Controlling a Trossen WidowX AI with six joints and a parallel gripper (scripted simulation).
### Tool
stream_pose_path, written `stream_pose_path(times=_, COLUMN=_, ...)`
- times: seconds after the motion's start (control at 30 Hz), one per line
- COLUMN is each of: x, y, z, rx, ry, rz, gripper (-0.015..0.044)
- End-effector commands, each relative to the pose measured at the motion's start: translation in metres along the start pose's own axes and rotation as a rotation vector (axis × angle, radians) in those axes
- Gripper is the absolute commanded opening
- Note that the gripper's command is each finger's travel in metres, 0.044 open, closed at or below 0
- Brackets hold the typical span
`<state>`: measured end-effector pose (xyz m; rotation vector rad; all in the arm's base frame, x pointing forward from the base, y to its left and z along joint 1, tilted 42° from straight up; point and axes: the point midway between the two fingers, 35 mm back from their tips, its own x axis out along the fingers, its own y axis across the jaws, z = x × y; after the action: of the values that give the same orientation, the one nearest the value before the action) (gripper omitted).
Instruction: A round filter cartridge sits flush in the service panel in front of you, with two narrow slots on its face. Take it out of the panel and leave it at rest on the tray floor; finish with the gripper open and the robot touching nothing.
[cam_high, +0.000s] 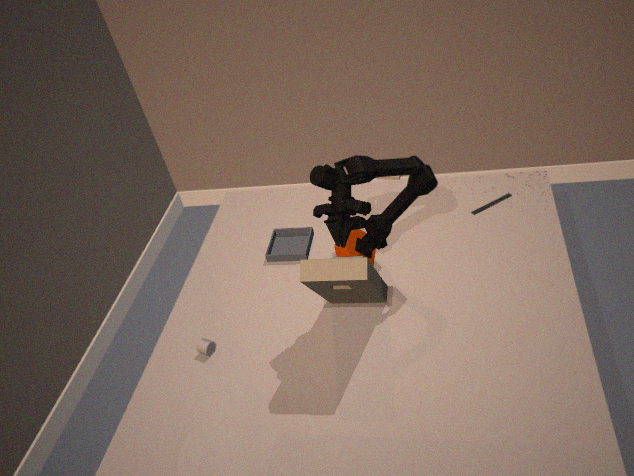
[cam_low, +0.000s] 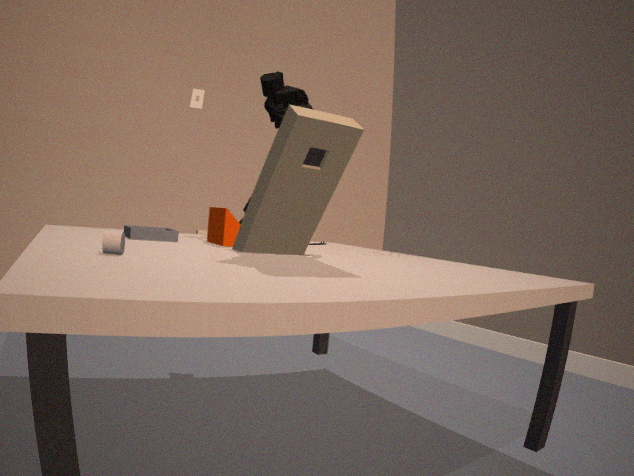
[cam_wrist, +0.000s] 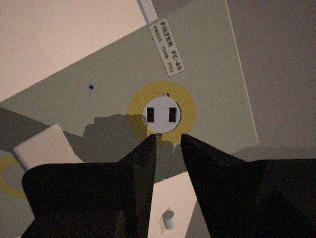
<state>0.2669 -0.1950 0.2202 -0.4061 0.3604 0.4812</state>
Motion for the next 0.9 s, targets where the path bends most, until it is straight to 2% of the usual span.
stream_pose_path(times=0.0, x=0.006, y=0.001, z=-0.001, rx=0.004, ry=-0.001, rz=0.003, gripper=0.0099)
stream_pose_path(times=0.87, x=0.048, y=0.001, z=0.001, rx=0.003, ry=-0.005, rz=0.0, gripper=0.0099)
